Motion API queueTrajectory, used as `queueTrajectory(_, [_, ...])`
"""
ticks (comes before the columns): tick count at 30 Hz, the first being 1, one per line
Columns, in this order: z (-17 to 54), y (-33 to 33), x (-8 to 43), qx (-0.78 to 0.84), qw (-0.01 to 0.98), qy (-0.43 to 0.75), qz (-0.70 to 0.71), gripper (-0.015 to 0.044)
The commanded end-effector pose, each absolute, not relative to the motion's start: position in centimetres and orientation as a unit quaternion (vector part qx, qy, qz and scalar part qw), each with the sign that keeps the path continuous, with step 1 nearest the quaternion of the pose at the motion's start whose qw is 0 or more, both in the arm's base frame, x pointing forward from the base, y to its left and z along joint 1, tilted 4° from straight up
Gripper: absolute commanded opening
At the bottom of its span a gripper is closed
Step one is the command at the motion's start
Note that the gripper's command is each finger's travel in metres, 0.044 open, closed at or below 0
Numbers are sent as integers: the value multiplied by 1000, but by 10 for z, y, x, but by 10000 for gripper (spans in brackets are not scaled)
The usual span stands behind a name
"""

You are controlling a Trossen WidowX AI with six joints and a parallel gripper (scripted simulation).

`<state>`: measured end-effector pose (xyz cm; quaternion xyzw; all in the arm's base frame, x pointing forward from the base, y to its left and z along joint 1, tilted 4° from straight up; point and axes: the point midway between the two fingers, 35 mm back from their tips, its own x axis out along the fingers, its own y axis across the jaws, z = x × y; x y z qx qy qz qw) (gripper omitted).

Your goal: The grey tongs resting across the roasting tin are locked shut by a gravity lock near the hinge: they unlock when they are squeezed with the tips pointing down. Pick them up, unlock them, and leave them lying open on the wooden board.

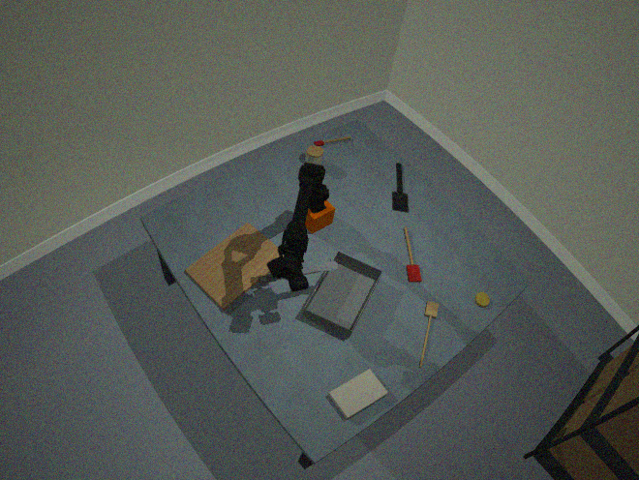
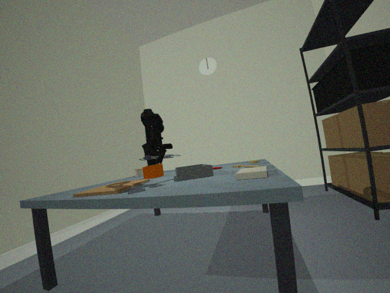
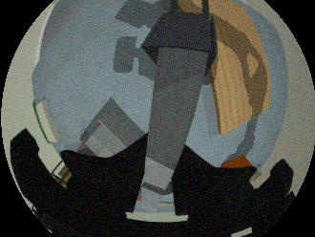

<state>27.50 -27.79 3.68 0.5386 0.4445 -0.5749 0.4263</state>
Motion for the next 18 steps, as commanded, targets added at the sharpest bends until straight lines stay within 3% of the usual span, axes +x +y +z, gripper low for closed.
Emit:
queueTrajectory(1, [42,-294,267,521,450,460,-560,-150])
queueTrajectory(18, [46,-335,231,461,512,525,-501,-150])
